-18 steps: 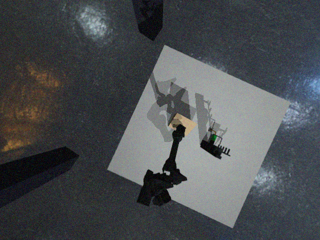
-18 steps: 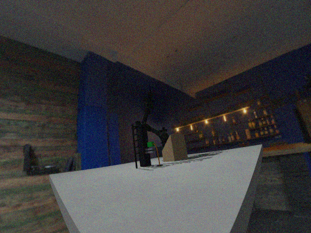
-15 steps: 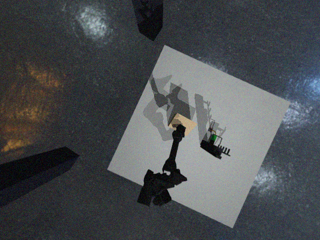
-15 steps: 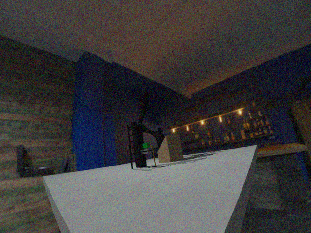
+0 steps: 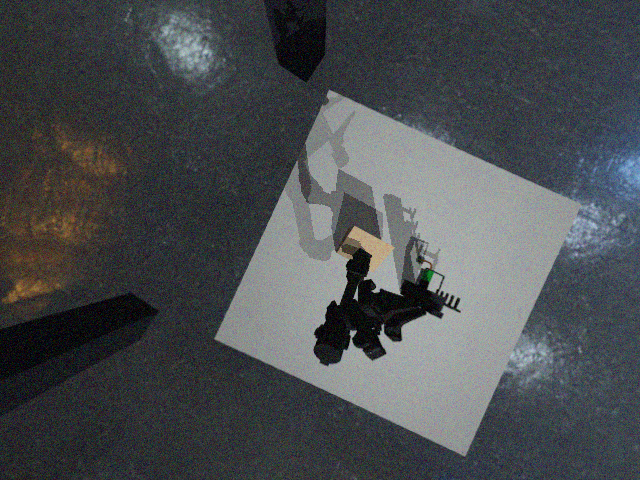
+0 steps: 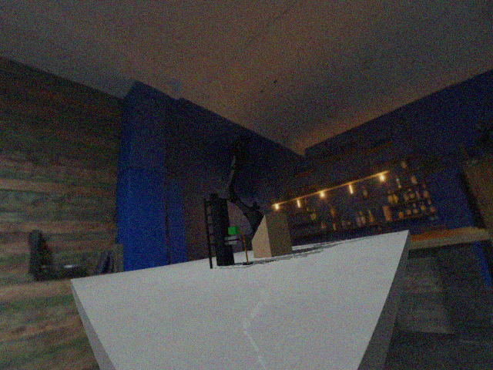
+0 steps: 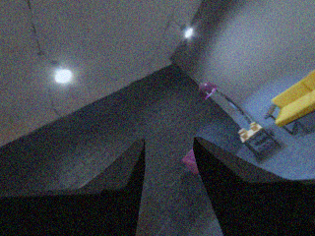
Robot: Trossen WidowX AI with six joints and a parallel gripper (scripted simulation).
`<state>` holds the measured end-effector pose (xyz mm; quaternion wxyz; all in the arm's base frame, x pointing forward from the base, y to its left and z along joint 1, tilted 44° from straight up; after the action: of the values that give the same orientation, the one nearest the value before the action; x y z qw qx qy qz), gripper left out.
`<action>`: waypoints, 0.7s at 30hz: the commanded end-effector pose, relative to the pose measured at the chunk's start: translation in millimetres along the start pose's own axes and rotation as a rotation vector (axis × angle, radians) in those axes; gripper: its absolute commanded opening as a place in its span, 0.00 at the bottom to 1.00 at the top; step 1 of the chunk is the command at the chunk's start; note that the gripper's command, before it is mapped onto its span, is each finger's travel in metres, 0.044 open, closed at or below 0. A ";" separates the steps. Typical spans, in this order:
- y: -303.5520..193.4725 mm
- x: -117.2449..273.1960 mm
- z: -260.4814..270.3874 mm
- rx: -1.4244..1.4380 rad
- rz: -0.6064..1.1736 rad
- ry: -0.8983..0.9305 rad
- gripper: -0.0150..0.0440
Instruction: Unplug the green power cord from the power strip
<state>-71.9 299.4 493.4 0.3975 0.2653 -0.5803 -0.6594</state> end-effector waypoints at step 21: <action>-208.9 -203.6 -168.1 1.003 0.995 -0.348 0.53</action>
<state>103.2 386.1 265.1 0.3629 0.0499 -0.9167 -0.1599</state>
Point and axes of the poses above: the point midway between the two fingers, 35 mm back from their tips, its own x axis back along the fingers, its own z axis across the jaws, y = z × x, the point moved 10 cm from there along x, back along the fingers, and after that the axes turned 5 degrees about x, right-handed, at the moved point
